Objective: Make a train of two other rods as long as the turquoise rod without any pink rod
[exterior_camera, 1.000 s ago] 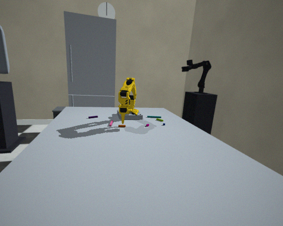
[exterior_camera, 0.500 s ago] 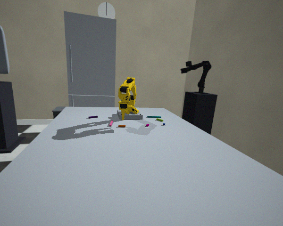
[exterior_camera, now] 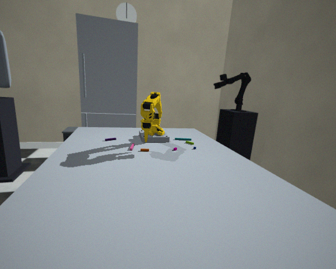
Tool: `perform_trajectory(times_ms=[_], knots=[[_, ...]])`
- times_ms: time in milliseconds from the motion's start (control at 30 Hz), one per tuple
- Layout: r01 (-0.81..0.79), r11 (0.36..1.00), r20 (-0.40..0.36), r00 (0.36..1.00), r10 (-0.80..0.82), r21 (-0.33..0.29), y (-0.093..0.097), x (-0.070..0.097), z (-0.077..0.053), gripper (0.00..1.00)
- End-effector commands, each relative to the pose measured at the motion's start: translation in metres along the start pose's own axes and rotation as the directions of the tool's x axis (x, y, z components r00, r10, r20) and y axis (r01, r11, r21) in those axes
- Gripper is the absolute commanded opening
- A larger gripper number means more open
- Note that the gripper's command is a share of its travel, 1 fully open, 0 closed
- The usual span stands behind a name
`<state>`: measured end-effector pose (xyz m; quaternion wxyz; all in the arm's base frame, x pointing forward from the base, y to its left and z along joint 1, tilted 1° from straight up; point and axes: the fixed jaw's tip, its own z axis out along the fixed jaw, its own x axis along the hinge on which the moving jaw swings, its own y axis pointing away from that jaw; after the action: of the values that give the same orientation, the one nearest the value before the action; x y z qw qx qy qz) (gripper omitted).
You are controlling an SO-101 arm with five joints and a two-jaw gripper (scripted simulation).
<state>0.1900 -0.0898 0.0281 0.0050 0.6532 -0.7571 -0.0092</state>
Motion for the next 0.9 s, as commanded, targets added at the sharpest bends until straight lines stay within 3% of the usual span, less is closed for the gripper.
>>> perform_trajectory(times_ms=[0, 567, 867], knots=[[-0.002, 1.0, -0.004, 1.0, 0.002, 0.018, -0.001, 0.002, -0.004, 0.17], [0.002, 1.0, -0.004, 1.0, -0.002, 0.017, -0.001, 0.004, -0.004, 0.17], [0.038, 0.999, -0.003, 0.999, -0.038, 0.016, 0.001, 0.019, -0.004, 0.17]])
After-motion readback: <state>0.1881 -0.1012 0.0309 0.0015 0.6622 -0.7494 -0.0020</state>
